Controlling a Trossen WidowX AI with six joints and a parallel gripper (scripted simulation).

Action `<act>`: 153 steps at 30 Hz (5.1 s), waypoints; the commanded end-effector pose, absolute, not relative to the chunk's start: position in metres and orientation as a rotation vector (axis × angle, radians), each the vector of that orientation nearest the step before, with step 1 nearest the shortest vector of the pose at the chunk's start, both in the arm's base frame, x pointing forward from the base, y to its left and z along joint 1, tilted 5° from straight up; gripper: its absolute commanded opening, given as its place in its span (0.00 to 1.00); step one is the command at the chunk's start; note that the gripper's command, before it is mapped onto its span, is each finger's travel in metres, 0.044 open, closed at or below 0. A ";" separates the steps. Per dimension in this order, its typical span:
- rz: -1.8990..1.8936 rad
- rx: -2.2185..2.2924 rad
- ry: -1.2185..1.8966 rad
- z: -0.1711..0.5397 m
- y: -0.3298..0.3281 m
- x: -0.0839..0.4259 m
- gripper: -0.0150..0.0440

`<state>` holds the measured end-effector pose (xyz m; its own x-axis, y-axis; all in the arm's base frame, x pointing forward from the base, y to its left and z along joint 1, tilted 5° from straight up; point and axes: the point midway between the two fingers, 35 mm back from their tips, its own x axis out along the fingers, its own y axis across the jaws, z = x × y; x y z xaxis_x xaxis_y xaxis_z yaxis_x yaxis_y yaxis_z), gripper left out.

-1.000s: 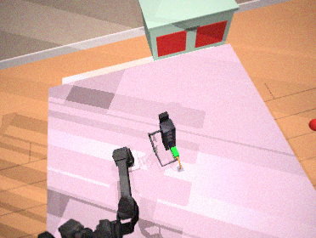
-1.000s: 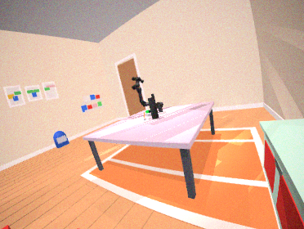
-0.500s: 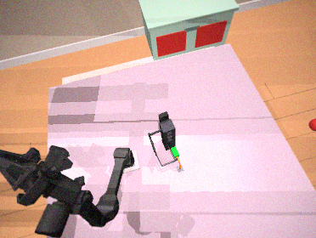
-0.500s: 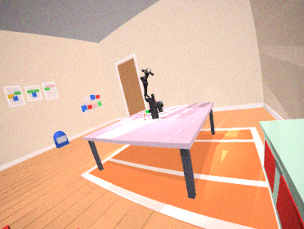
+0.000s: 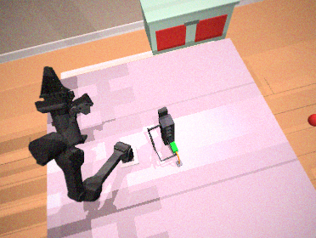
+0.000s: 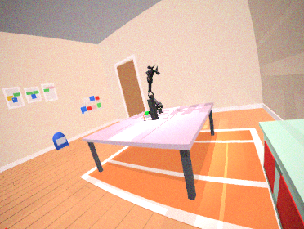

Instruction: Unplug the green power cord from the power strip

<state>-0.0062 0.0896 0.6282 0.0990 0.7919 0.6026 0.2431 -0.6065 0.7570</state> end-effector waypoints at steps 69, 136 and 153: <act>-1.154 1.039 1.261 0.122 -0.084 0.265 0.53; -1.149 1.040 1.263 0.112 -0.055 0.262 0.25; -1.151 1.039 1.261 0.114 -0.081 0.267 0.25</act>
<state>0.2623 -0.0495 0.1081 -0.0517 0.0290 -0.9982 0.9826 0.1801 -0.0456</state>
